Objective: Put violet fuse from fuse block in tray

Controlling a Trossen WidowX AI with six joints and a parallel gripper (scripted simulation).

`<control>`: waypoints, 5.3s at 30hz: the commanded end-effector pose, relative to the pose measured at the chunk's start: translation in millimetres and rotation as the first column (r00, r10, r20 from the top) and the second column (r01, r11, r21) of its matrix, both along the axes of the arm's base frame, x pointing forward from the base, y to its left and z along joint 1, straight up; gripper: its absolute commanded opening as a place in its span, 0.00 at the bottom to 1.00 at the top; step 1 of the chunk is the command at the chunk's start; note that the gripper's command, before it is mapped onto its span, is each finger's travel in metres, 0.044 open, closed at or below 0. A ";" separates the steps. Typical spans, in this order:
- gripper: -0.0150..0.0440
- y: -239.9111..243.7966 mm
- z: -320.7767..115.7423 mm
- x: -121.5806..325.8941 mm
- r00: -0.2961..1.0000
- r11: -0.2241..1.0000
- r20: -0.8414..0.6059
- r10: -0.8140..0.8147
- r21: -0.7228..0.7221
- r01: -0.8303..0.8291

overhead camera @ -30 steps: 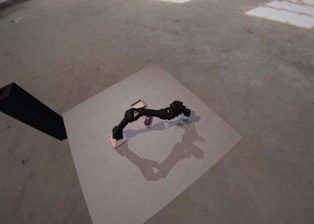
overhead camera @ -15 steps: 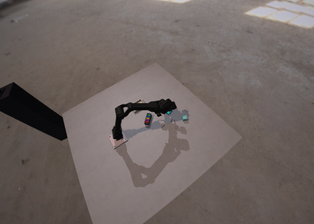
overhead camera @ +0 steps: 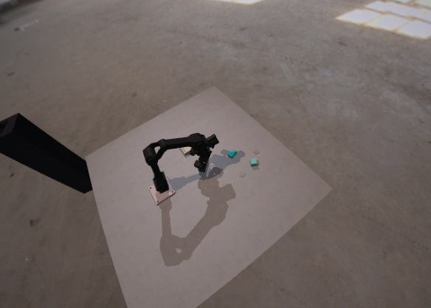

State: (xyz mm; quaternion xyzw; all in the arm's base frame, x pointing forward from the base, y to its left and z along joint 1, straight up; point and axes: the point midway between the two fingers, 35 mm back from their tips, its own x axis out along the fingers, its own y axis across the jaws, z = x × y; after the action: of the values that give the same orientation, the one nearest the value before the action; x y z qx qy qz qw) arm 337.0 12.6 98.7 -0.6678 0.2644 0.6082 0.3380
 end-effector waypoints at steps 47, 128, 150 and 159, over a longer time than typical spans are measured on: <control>0.36 0.9 -24.9 -40.1 0.976 0.977 -0.090 0.198 -0.067 -0.204; 0.25 1.6 -14.8 -39.7 0.976 0.977 -0.089 0.196 -0.063 -0.202; 0.25 1.4 -4.0 -40.1 0.976 0.977 -0.089 0.197 -0.065 -0.203; 0.25 1.3 0.4 -40.4 0.976 0.977 -0.089 0.198 -0.066 -0.204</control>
State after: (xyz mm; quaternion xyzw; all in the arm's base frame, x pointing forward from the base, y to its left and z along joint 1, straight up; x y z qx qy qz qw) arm 296.0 14.6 95.3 -0.6742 0.2319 0.6588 0.2402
